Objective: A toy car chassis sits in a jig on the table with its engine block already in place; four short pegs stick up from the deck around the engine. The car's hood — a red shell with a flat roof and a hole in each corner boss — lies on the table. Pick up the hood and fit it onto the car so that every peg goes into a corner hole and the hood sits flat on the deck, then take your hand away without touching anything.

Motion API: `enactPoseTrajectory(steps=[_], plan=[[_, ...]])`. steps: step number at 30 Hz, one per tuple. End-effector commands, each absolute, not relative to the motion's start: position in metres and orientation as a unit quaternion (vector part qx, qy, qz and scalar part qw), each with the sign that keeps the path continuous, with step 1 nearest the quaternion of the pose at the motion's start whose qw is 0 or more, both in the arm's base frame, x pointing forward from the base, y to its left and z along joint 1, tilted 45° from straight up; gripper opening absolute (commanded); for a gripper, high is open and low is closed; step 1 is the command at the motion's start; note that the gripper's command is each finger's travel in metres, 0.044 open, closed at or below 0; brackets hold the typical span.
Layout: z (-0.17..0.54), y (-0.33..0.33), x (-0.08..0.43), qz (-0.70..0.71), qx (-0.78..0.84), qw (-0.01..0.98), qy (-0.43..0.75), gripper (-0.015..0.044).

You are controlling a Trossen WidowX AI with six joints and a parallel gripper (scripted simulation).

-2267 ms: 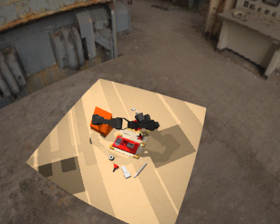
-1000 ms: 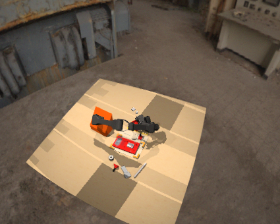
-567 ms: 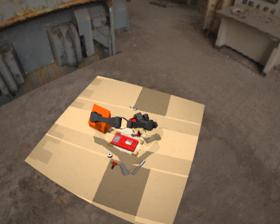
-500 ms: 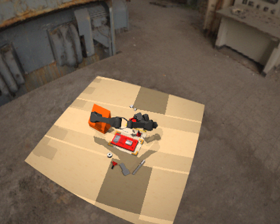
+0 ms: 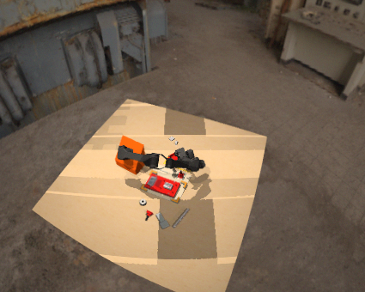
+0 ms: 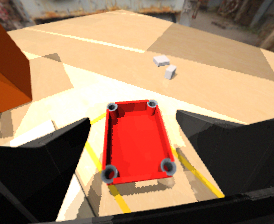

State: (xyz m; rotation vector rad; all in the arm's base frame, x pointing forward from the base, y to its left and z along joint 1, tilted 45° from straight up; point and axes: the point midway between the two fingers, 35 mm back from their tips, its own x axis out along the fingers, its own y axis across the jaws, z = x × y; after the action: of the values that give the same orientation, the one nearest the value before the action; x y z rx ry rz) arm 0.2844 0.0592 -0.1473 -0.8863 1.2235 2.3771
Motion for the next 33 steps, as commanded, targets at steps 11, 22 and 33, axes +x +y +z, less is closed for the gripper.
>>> enactPoseTrajectory(steps=[11, 22, 33], plan=[[-0.153, 0.053, 0.284, 0.833, -0.314, 0.160, 0.427, 0.0440], [-0.156, 0.050, 0.284, 0.832, -0.314, 0.160, 0.427, 0.0440], [-0.160, 0.046, 0.284, 0.832, -0.314, 0.160, 0.427, 0.0440]])
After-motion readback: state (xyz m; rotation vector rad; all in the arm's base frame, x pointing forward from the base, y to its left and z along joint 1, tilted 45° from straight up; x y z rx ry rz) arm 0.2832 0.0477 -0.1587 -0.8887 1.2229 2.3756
